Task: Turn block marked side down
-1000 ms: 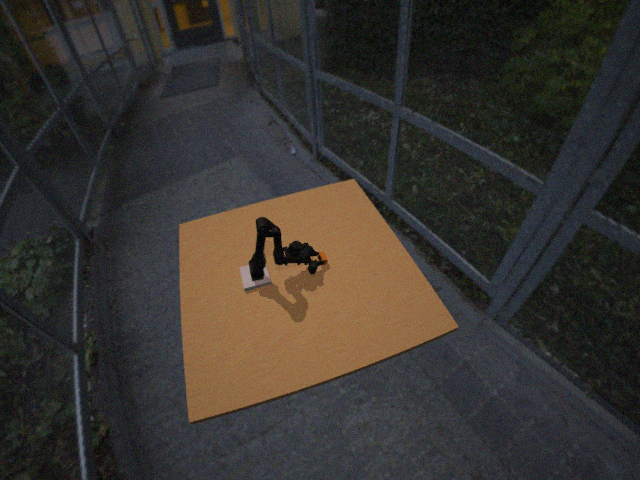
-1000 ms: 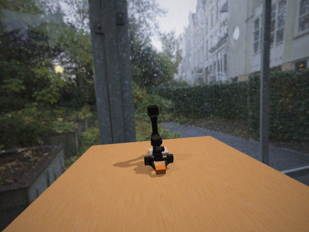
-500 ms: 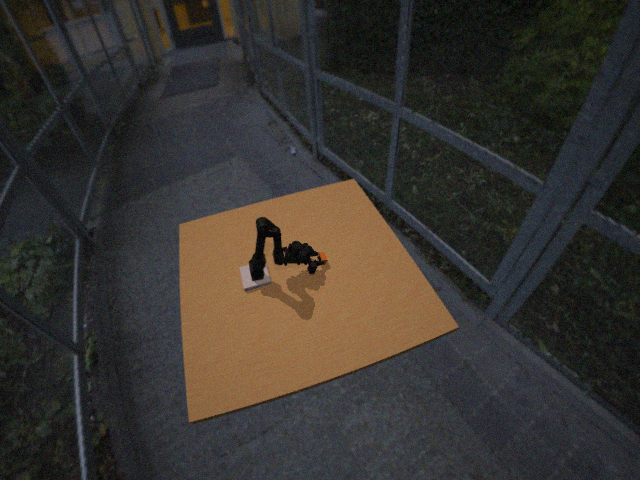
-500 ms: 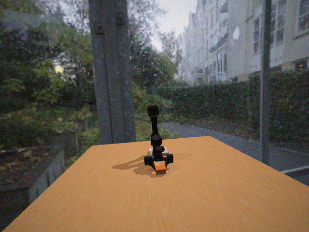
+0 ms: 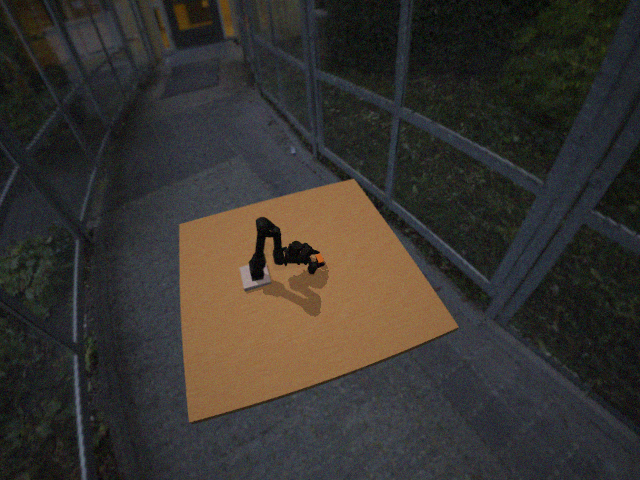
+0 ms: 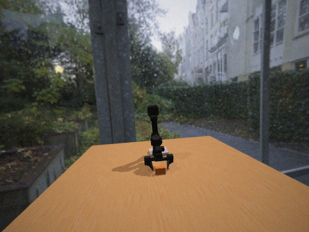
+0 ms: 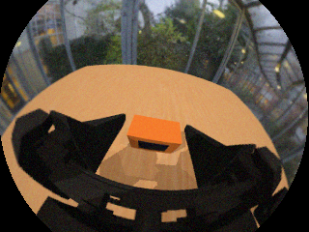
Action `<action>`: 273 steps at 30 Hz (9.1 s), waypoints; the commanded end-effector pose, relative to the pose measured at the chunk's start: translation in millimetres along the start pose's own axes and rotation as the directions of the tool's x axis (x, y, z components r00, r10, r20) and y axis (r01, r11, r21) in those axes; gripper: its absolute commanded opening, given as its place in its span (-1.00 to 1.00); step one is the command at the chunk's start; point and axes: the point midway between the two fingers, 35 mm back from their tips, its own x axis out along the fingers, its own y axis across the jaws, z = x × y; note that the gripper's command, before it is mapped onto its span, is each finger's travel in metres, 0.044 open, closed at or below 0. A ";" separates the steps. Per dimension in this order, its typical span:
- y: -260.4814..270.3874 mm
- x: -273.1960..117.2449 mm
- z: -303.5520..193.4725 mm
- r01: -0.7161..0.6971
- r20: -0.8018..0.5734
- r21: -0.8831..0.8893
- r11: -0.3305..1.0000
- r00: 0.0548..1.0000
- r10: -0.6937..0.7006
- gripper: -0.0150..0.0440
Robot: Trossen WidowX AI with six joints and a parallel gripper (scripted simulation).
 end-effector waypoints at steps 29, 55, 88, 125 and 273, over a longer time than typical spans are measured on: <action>0.4 0.5 0.0 -0.004 -0.004 -0.003 1.000 1.000 0.004 1.00; 0.5 -46.3 56.0 -0.003 -0.525 -0.004 1.000 0.851 0.001 1.00; -0.1 -16.0 81.9 -0.003 -0.908 -0.003 1.000 0.418 -0.001 1.00; -0.7 10.2 22.1 -0.003 -0.908 -0.003 1.000 0.418 -0.002 0.91; -0.7 8.4 3.5 -0.003 0.008 -0.004 1.000 1.000 0.003 0.22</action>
